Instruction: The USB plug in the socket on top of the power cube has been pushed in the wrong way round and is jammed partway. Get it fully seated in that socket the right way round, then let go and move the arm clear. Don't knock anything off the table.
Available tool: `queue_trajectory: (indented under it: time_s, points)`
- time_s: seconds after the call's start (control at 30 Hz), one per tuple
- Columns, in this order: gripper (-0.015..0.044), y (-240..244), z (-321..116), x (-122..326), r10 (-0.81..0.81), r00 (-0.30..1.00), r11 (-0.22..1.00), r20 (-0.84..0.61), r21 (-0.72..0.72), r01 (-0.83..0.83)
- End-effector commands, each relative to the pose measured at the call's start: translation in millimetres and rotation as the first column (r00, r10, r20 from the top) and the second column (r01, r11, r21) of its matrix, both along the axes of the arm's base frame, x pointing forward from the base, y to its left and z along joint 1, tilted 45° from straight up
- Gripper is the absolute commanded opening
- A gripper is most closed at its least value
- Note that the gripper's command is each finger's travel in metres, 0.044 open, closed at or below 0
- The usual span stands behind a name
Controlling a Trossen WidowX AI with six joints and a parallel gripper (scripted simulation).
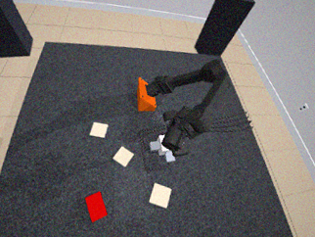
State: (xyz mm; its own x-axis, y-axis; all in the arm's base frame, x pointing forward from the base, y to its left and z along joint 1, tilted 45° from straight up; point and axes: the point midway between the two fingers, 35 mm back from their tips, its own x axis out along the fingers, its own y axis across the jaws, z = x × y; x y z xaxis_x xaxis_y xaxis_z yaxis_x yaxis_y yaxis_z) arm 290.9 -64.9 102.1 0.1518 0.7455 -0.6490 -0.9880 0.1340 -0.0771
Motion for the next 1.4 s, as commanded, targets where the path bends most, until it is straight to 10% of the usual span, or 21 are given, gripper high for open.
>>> queue_trajectory:
  time_s: [0.0,1.37]
  points:
    - [0.0000,1.0,-0.1,0.4,-0.005,1.000,1.000,-0.001,0.006,0.005]
    - [0.0000,4.3,-3.6,1.2,-0.005,1.000,1.000,0.000,0.006,0.005]
